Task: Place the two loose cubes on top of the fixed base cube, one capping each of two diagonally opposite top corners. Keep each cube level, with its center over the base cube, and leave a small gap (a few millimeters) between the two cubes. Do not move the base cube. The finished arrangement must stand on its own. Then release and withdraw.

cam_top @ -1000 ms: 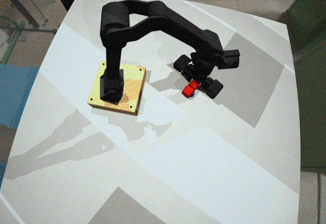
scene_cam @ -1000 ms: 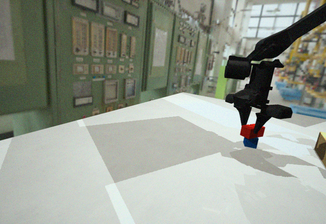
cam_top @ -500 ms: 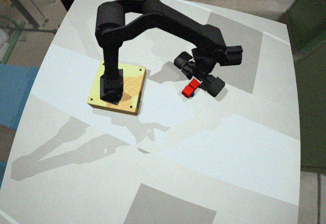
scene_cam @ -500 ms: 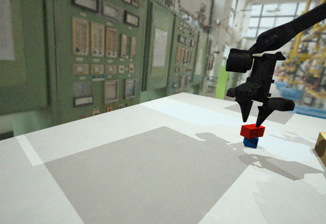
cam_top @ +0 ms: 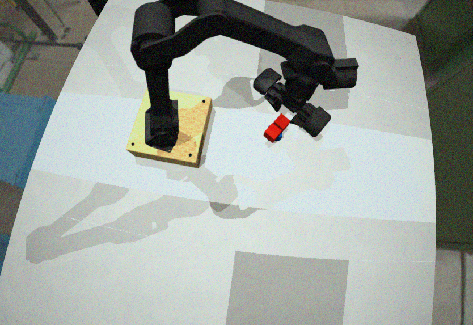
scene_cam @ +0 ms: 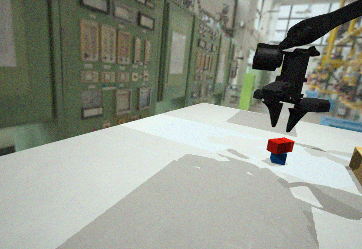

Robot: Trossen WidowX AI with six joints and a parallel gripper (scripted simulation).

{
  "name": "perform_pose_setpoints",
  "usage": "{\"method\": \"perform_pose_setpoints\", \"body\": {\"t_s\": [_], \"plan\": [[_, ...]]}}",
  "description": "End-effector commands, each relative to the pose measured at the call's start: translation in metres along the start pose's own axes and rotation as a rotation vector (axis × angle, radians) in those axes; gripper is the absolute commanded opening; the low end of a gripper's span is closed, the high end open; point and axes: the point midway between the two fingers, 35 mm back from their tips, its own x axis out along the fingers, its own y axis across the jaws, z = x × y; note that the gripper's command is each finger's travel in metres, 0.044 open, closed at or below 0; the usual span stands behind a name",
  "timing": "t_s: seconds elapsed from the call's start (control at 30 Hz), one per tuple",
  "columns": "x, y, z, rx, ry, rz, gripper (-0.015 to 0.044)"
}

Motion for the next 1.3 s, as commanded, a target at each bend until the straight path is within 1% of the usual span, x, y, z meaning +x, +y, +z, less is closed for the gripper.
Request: {"method": "perform_pose_setpoints", "body": {"t_s": [0.0, 0.23, 0.47, 0.5, 0.6, 0.77, 0.87, 1.27], "plan": [[-0.008, 0.000, 0.000, -0.006, -0.003, -0.002, 0.0205], [-0.016, 0.000, 0.000, -0.006, -0.003, -0.002, 0.0205], [-0.024, 0.000, 0.000, 0.000, -0.002, -0.002, 0.0389], [-0.024, 0.000, 0.000, 0.000, -0.002, -0.002, 0.0400], [-0.022, 0.008, 0.006, 0.001, -0.002, 0.000, 0.0400], [-0.024, 0.070, 0.039, 0.002, -0.005, 0.006, 0.0400], [-0.025, 0.102, 0.050, 0.002, -0.007, 0.010, 0.0400], [-0.025, 0.104, 0.051, 0.002, -0.007, 0.010, 0.0400]]}}
